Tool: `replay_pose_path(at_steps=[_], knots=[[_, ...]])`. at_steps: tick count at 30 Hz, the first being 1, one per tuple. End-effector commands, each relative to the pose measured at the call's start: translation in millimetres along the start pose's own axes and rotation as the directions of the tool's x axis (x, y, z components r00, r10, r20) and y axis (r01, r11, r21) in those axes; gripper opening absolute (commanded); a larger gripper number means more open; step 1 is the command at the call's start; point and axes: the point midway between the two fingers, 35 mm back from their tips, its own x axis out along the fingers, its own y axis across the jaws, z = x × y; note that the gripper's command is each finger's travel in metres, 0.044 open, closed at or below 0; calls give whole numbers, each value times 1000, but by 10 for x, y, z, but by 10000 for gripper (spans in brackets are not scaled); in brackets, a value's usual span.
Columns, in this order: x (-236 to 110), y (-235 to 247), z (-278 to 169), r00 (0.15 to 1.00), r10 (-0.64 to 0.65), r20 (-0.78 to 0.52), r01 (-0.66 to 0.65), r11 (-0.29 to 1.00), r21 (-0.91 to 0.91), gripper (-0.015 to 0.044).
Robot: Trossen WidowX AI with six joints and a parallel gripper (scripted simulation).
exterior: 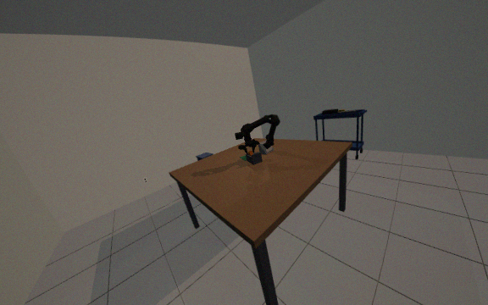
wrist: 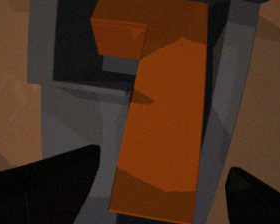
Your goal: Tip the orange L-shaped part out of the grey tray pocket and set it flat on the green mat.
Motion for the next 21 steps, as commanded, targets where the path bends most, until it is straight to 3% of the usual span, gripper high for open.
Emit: replay_pose_path(at_steps=[1,2,7,17,21], knots=[[61,17,6,1000,1,4,-1,1000,5,280],[63,18,6,1000,1,4,-1,1000,5,280],[27,4,1,1000,1,0,-1,1000,0,149],[27,4,1,1000,1,0,-1,1000,0,82],[27,4,1,1000,1,0,-1,1000,0,0]])
